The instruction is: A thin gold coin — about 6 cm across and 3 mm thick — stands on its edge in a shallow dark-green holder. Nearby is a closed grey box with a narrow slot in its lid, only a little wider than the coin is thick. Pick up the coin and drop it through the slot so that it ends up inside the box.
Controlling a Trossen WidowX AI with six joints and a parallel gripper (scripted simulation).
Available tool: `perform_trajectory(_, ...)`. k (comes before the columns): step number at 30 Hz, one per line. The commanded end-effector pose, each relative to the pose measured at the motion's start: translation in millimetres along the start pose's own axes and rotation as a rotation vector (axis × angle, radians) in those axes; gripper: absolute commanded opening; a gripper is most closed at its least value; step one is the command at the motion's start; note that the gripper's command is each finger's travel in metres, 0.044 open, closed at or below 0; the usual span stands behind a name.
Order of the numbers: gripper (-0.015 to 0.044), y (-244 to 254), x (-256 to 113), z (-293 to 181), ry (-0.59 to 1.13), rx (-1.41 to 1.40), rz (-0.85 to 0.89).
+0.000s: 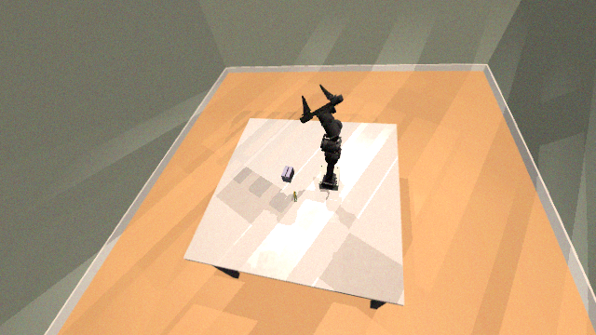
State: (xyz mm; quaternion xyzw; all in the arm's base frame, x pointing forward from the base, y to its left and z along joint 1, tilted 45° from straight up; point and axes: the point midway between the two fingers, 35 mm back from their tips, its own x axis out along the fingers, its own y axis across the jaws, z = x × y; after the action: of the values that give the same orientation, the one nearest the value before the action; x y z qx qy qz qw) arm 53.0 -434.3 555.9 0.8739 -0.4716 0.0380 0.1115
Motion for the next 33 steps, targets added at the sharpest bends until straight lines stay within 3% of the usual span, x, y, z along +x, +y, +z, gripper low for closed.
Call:
perform_trajectory(1,0.0374,1.0,-1.4,-2.2,0.006,-0.004,0.006)
perform_trajectory(9,0.0164,24.2,-73.9,-102.2,0.283,-0.19,0.237)
perform_trajectory(15,0.0161,10.6,-143.5,-177.1,0.519,-0.349,0.387)
perform_trajectory(21,0.0161,-33.1,-215.0,-238.7,0.763,-0.523,0.491)
perform_trajectory(33,0.0161,-176.4,-321.1,-292.2,1.184,-0.907,0.535)
